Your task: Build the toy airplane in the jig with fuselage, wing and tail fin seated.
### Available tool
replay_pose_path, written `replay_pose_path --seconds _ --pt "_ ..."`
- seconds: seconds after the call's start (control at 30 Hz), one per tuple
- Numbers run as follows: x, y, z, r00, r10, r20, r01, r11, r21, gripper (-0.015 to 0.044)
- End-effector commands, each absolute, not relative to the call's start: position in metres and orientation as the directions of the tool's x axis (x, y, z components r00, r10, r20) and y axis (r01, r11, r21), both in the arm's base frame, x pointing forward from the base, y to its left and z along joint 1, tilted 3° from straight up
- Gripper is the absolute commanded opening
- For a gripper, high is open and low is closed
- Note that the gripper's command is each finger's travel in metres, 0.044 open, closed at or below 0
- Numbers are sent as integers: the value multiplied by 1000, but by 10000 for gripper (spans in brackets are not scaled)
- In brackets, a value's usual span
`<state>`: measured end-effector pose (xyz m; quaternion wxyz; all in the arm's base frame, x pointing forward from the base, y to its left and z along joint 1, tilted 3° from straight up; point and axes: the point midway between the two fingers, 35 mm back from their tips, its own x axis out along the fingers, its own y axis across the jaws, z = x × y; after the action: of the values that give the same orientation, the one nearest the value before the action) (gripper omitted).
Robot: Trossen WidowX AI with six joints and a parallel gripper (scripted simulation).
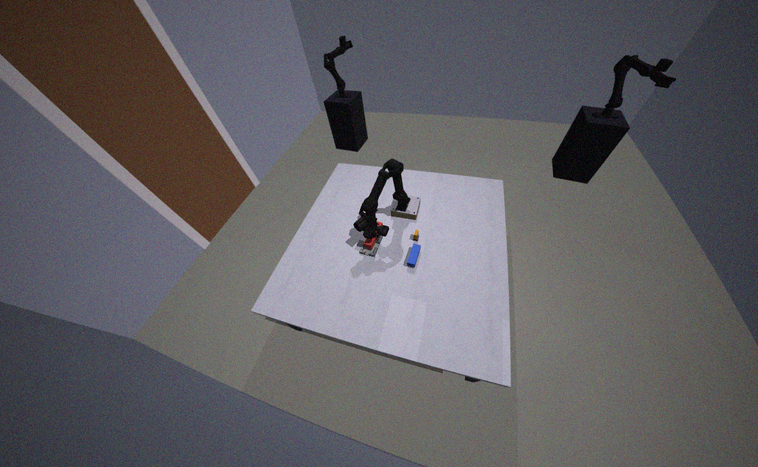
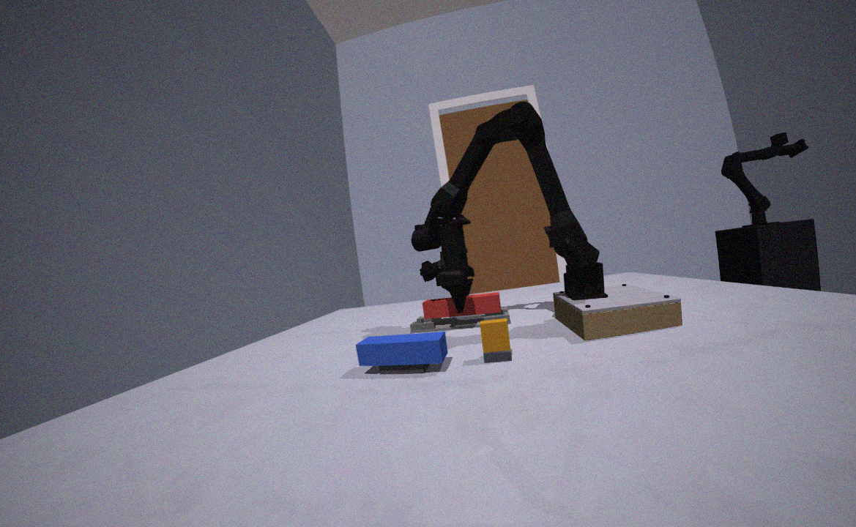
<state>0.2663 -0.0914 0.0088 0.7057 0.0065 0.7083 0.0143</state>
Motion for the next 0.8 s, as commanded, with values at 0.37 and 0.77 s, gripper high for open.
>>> replay_pose_path --seconds 0.37,0.77 --pt "266 -91 6 -6 30 -1000 -11 999 30 56" --pt "266 -91 6 -6 30 -1000 -11 999 30 319"
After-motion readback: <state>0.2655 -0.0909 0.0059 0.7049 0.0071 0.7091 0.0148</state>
